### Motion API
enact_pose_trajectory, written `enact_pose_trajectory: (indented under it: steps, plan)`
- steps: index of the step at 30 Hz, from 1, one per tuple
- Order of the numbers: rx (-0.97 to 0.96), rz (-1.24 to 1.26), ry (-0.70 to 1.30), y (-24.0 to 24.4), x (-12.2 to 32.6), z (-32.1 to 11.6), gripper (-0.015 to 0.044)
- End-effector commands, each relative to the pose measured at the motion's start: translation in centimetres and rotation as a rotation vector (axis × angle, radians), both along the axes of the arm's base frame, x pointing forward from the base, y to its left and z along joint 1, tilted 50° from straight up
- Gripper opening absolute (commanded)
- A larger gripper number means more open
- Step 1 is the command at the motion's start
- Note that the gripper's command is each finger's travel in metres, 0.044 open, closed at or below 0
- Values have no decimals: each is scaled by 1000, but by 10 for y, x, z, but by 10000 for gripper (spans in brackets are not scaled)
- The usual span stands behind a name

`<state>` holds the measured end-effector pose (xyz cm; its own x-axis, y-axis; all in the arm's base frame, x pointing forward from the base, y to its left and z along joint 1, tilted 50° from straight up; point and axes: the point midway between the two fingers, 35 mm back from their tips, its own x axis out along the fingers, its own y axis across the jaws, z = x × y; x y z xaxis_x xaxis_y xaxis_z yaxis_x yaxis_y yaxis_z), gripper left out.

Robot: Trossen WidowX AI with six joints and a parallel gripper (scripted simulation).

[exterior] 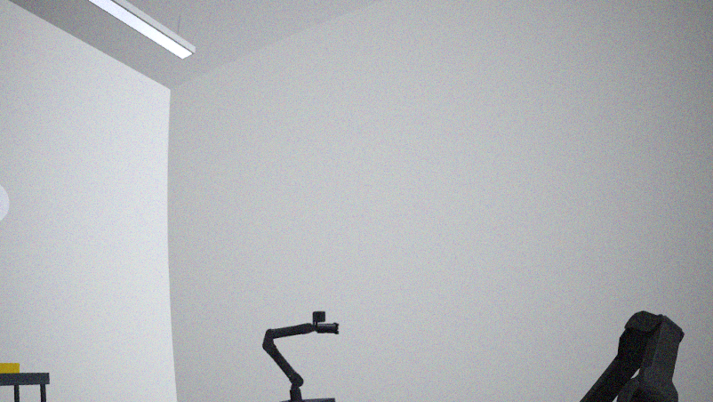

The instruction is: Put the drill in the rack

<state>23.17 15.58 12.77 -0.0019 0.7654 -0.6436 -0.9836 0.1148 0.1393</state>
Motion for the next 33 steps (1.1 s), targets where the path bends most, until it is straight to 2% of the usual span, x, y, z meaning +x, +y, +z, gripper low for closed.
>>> enact_pose_trajectory:
  steps: [1, 33]
  plan:
    - [-5, -5, 9, 1, -1, -4, 0]
    - [-4, -5, 9, 23, -2, -24, 0]
